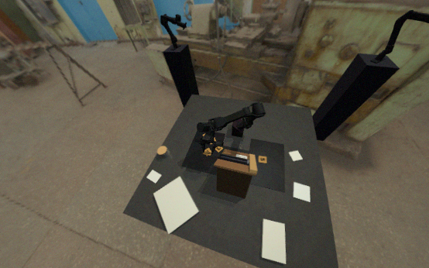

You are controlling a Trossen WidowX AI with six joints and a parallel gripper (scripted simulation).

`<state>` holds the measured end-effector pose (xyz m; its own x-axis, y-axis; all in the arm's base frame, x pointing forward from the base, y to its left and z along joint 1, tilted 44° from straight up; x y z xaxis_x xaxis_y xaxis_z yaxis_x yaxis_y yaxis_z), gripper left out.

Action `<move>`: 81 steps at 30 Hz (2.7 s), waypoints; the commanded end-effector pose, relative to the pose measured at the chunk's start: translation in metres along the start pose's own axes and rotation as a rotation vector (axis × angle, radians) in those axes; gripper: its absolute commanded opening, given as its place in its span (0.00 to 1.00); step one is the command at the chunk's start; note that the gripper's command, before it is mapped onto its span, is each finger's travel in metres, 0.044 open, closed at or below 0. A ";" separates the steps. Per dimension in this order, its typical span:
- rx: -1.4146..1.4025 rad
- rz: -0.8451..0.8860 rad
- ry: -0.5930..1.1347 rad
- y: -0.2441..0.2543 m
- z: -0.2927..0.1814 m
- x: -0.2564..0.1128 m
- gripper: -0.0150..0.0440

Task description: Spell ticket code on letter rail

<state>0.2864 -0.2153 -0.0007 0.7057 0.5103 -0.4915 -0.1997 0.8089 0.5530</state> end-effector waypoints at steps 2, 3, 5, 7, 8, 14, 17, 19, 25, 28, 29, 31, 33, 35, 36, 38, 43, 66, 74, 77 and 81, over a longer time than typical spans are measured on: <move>-0.008 -0.005 -0.006 0.004 0.004 -0.002 0.25; -0.007 -0.005 -0.006 0.004 0.004 -0.002 0.25; -0.007 -0.004 -0.006 0.005 0.005 -0.002 0.25; -0.007 -0.004 -0.006 0.006 0.005 -0.002 0.25; -0.007 -0.004 -0.006 0.007 0.005 -0.002 0.25; -0.007 -0.004 -0.006 0.010 0.006 -0.002 0.25; -0.007 -0.004 -0.006 0.011 0.006 -0.002 0.25; -0.007 -0.004 -0.006 0.012 0.006 -0.002 0.25; -0.007 -0.004 -0.006 0.015 0.007 -0.002 0.25; -0.007 -0.004 -0.006 0.017 0.007 -0.002 0.25; -0.007 -0.004 -0.006 0.017 0.007 -0.002 0.25; -0.006 -0.004 -0.006 0.018 0.007 -0.002 0.25; -0.006 -0.004 -0.006 0.019 0.007 -0.002 0.25; -0.006 -0.004 -0.006 0.020 0.008 -0.002 0.25; -0.006 -0.004 -0.006 0.021 0.008 -0.002 0.25; -0.006 -0.004 -0.006 0.022 0.008 -0.001 0.25; -0.006 -0.004 -0.006 0.024 0.008 -0.001 0.25; -0.005 -0.003 -0.006 0.035 0.011 -0.001 0.25; -0.005 -0.003 -0.006 0.039 0.012 -0.001 0.25; -0.005 -0.003 -0.006 0.041 0.012 -0.001 0.25; -0.005 -0.003 -0.006 0.043 0.012 -0.001 0.25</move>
<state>0.2851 -0.1850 0.0272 0.7057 0.5133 -0.4884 -0.2010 0.8061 0.5566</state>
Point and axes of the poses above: the point midway between the two fingers, 35 mm back from their tips, its own x axis out along the fingers, its own y axis across the jaws, z = x × y, the point moved 7 cm from there along -x, back along the fingers, and after that the axes turned 13 degrees about -x, right-handed, at the moved point
